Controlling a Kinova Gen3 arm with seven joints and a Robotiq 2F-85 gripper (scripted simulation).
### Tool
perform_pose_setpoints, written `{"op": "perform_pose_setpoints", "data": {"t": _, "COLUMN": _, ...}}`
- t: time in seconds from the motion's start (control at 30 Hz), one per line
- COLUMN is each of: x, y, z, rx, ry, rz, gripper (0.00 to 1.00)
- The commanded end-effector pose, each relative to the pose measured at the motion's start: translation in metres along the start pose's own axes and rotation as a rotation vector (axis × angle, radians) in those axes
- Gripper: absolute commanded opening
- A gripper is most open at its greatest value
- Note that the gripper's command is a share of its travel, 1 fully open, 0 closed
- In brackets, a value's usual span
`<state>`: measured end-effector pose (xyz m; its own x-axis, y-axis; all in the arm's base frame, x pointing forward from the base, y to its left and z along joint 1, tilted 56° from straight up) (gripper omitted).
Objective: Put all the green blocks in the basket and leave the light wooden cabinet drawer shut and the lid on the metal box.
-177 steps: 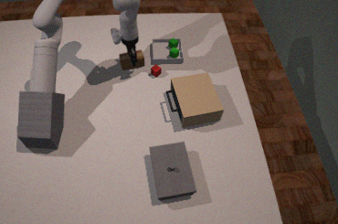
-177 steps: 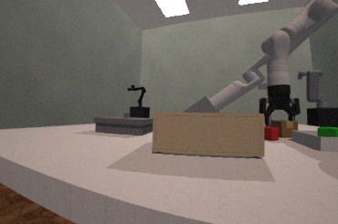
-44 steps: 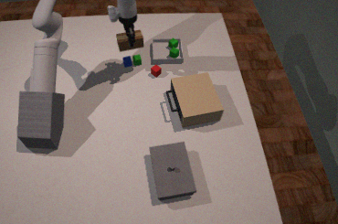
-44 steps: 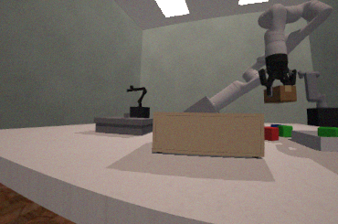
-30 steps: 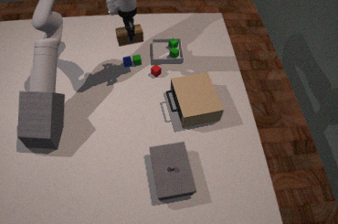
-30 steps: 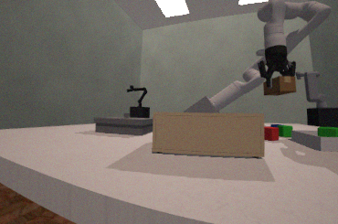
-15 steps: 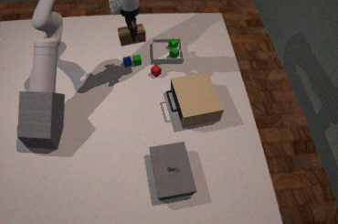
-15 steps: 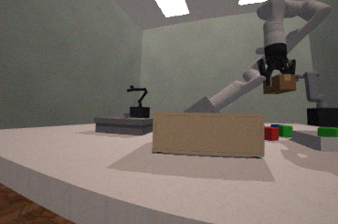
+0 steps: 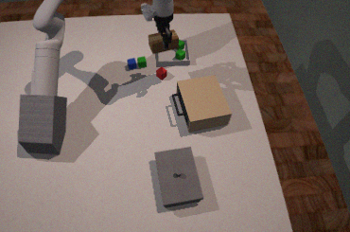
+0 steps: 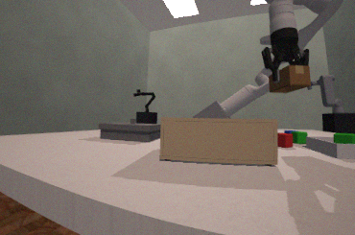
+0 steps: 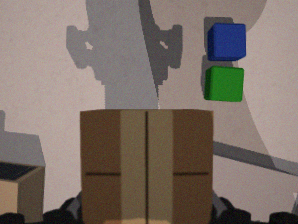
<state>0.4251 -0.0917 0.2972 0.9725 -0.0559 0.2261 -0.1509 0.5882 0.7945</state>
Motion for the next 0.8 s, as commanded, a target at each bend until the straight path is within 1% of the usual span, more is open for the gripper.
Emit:
{"op": "perform_pose_setpoints", "data": {"t": 0.0, "x": 0.044, "y": -0.032, "z": -0.004, "rx": 0.005, "ry": 0.010, "rz": 0.011, "gripper": 0.67}}
{"op": "perform_pose_setpoints", "data": {"t": 0.03, "x": 0.044, "y": -0.032, "z": -0.004, "rx": 0.005, "ry": 0.010, "rz": 0.011, "gripper": 0.67}}
{"op": "perform_pose_setpoints", "data": {"t": 0.17, "x": 0.066, "y": -0.051, "z": -0.008, "rx": 0.006, "ry": 0.010, "rz": 0.018, "gripper": 0.67}}
{"op": "perform_pose_setpoints", "data": {"t": 0.27, "x": 0.073, "y": -0.057, "z": -0.010, "rx": 0.006, "ry": 0.010, "rz": 0.021, "gripper": 0.67}}
{"op": "perform_pose_setpoints", "data": {"t": 0.77, "x": 0.074, "y": -0.058, "z": -0.011, "rx": 0.006, "ry": 0.010, "rz": 0.021, "gripper": 0.67}}
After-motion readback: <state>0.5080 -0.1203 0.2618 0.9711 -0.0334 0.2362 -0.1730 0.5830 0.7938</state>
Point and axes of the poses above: the point where the finger pads meet when closed, its own z axis back along the fingers, its own y axis across the jaws, x = y × z, the point moved 10 cm from there along z, back along the fingers, and after that the axes turned 5 degrees about -z, right-handed, at the moved point
